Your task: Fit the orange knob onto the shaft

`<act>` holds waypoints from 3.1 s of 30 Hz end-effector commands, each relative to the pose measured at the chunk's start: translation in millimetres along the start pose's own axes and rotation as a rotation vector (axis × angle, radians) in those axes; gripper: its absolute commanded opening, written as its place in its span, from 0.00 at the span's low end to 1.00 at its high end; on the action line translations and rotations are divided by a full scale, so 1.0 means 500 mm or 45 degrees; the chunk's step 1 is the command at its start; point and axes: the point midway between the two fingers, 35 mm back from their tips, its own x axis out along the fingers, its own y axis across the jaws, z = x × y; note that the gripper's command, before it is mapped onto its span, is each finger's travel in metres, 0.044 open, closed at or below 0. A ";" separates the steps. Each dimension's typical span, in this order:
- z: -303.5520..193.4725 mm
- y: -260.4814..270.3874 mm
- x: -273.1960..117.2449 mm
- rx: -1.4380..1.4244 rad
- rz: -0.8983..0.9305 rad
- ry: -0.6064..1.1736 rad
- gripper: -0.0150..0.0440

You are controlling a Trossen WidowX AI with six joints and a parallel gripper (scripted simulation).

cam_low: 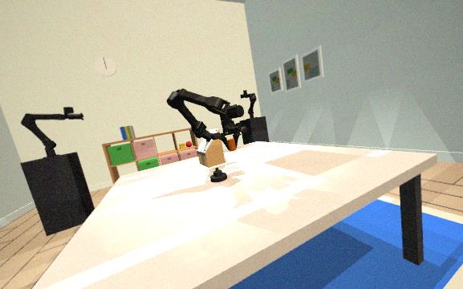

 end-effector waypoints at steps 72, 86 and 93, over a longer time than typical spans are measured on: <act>0.084 -0.232 0.107 0.022 -0.054 -0.018 0.25; 0.087 -0.233 0.101 -0.231 -0.056 -0.012 0.25; 0.084 -0.231 0.105 -0.245 -0.056 -0.012 0.25</act>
